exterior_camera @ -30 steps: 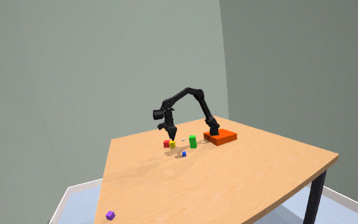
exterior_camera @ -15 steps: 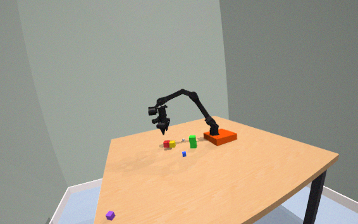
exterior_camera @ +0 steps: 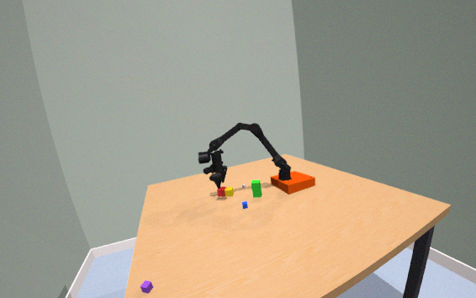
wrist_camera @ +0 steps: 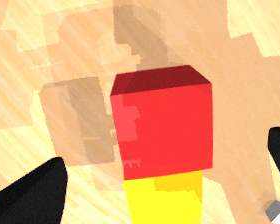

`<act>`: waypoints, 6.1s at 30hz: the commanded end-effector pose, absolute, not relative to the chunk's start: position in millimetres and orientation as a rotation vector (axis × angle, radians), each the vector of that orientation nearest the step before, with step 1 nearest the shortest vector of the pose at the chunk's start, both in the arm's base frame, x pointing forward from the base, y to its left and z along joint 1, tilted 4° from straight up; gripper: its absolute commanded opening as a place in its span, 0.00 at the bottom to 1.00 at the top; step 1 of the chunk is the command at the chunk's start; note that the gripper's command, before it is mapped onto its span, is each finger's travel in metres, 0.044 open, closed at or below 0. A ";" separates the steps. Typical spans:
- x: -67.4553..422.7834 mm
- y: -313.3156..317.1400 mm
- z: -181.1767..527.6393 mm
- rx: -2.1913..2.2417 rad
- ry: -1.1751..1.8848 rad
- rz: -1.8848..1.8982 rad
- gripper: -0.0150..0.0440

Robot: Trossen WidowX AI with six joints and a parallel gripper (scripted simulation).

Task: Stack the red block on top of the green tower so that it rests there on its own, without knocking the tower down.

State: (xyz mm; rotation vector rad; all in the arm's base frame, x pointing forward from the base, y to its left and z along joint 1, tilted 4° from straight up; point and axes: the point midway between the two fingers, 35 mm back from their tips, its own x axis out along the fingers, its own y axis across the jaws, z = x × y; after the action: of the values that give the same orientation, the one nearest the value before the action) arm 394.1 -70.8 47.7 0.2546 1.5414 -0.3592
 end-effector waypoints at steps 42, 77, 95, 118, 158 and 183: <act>392.7 -74.7 -9.0 0.251 1.536 -0.362 1.00; 394.5 -71.3 34.5 0.251 1.536 -0.362 0.25; 394.5 -65.6 105.8 0.250 1.536 -0.356 0.25; 328.9 -9.9 122.1 0.255 1.542 -0.358 0.25; 204.2 38.9 95.3 0.256 1.554 -0.357 0.25; 203.4 37.5 74.6 0.256 1.554 -0.357 0.25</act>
State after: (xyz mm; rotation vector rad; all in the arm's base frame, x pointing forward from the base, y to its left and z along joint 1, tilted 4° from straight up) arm 204.3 37.2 75.8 0.2547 1.5495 -0.3594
